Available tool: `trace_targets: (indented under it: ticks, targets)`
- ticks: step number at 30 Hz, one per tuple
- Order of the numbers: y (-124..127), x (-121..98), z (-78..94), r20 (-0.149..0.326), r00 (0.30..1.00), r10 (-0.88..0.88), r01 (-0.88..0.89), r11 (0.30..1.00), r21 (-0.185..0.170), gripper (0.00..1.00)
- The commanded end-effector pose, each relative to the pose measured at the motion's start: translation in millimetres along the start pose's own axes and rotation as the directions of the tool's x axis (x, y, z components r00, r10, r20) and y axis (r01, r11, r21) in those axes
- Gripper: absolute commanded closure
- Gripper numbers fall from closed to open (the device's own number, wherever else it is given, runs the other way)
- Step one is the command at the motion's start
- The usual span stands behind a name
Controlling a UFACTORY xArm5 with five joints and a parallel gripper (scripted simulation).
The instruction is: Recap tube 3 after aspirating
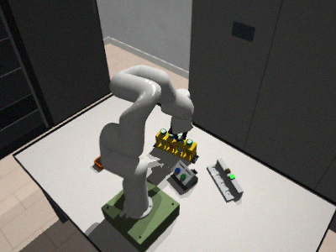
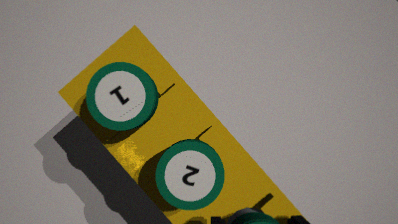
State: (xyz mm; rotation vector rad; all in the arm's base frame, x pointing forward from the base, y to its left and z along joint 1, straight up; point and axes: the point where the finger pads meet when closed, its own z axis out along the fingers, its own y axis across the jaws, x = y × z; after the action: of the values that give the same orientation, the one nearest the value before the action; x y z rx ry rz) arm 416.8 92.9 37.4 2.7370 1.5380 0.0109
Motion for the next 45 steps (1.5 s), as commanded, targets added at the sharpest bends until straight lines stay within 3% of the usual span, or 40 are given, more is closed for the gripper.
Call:
trace_targets:
  ticks: [1, 3, 4, 16, 19, 24, 30, 32, 34, 37, 45]
  targets:
    - [0.7, 0.5, -0.5, 0.001, 0.998, 0.069, -0.069, 0.998, -0.004, 1.00]
    - [0.7, 0.5, -0.5, 0.001, 0.998, 0.069, -0.069, 0.998, -0.004, 1.00]
    - [0.7, 0.5, -0.5, 0.001, 0.998, 0.069, -0.069, 0.998, -0.004, 0.54]
    - [0.7, 0.5, -0.5, 0.001, 0.998, 0.069, -0.069, 0.998, -0.004, 0.54]
    - [0.6, 0.5, -1.0, 0.002, 0.984, -0.180, 0.180, 0.984, -0.004, 0.54]
    - [0.6, 0.5, -1.0, 0.003, 0.911, -0.413, 0.413, 0.911, -0.003, 0.54]
    - [0.6, 0.5, -1.0, 0.003, 0.736, -0.677, 0.677, 0.736, -0.002, 0.54]
    - [0.6, 0.5, -1.0, 0.003, 0.736, -0.677, 0.677, 0.736, -0.002, 0.54]
    - [0.6, 0.5, -1.0, 0.004, 0.597, -0.802, 0.802, 0.597, -0.001, 0.54]
    - [0.6, 0.5, -1.0, 0.004, 0.485, -0.875, 0.875, 0.485, -0.001, 0.54]
    - [0.6, 0.5, -1.0, 0.004, 0.083, -0.997, 0.997, 0.083, 0.001, 0.54]
